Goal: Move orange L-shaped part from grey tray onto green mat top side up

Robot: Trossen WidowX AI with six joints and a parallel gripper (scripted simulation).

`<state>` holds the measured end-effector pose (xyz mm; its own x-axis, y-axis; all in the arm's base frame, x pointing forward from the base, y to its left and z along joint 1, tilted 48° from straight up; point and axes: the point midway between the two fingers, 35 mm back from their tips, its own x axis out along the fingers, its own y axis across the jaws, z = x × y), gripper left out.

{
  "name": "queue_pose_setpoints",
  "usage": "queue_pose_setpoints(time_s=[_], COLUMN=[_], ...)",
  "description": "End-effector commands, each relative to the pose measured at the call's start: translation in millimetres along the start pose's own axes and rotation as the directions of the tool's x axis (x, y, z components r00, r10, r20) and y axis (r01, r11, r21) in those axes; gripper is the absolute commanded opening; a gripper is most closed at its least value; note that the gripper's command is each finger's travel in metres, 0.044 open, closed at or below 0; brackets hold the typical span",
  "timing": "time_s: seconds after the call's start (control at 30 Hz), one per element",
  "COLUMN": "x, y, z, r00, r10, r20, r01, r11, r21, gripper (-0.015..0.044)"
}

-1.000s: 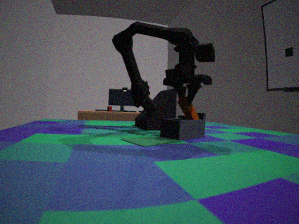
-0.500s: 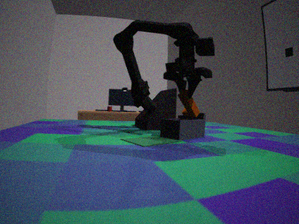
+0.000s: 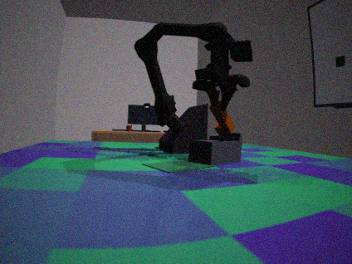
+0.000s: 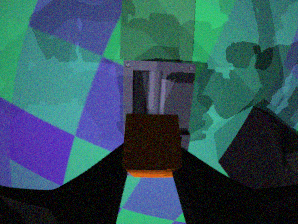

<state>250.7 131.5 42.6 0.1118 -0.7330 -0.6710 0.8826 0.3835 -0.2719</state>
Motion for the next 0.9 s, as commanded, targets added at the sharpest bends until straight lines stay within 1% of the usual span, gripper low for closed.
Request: queue_pose_setpoints(time_s=[0.0,0.87], x=[-2,1], y=[1,-12], z=[6,138], r00=[1.000,1.000], r10=[0.004,0.002], r20=[-0.006,0.000], r01=[-0.004,-0.002], r11=[1.000,1.000], r21=[0.006,0.007], gripper=[0.0000,0.0000])
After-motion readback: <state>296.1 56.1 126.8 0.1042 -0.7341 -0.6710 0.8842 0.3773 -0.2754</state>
